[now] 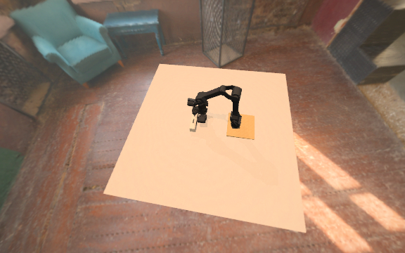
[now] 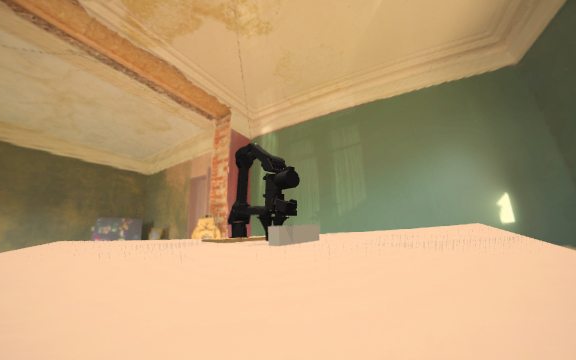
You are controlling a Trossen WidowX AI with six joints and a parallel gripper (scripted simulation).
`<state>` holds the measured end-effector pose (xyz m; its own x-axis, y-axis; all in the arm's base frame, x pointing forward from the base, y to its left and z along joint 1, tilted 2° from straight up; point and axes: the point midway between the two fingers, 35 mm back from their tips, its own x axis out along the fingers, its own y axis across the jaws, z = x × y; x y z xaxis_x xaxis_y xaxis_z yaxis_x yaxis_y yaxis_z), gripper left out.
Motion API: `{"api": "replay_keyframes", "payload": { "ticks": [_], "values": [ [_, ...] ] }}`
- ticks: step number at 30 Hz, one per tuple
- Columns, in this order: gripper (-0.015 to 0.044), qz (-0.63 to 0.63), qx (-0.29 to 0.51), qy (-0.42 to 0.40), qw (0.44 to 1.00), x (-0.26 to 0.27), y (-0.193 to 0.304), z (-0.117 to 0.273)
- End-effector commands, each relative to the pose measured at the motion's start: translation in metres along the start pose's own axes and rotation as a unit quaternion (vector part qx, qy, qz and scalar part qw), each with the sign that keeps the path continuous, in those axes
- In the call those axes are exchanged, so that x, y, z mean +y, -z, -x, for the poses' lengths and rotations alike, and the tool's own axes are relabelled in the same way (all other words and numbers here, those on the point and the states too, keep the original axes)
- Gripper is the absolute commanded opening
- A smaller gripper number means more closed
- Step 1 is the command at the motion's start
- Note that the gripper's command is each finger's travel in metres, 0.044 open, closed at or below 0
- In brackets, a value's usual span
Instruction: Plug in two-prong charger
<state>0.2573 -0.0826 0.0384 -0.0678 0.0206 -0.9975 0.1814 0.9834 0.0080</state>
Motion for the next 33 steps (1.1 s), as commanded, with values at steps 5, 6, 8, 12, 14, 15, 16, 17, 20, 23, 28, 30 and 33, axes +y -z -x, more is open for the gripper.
{"api": "replay_keyframes", "payload": {
  "ticks": [5, 6, 8, 12, 14, 15, 16, 17, 20, 23, 28, 30, 33],
  "values": [
    [0.0000, 0.003, 0.001, 0.002, 1.000, -0.0011, -0.0011, -0.0010],
    [0.0000, 0.003, 0.001, 0.002, 1.000, -0.0011, -0.0011, -0.0010],
    [0.0000, 0.003, 0.001, 0.002, 1.000, -0.0011, -0.0014, -0.0010],
    [0.0000, 0.003, 0.001, 0.002, 1.000, -0.0011, -0.0023, -0.0008],
    [0.0000, 0.003, 0.001, 0.002, 1.000, -0.0012, -0.0028, -0.0007],
    [0.0000, 0.003, 0.001, 0.002, 1.000, -0.0012, -0.0031, -0.0007],
    [0.0000, 0.003, 0.001, 0.002, 1.000, -0.0013, -0.0034, -0.0007],
    [0.0000, 0.003, 0.001, 0.002, 1.000, -0.0013, -0.0037, -0.0006],
    [0.0000, 0.003, 0.001, 0.002, 1.000, -0.0013, -0.0046, -0.0006],
    [0.0000, 0.003, 0.001, 0.002, 1.000, -0.0013, -0.0054, -0.0005],
    [0.0000, 0.003, 0.001, 0.002, 1.000, -0.0013, -0.0070, -0.0005],
    [0.0000, 0.003, 0.001, 0.002, 1.000, -0.0013, -0.0077, -0.0005],
    [0.0000, 0.003, 0.000, 0.002, 1.000, -0.0013, -0.0086, -0.0004]
  ]
}}
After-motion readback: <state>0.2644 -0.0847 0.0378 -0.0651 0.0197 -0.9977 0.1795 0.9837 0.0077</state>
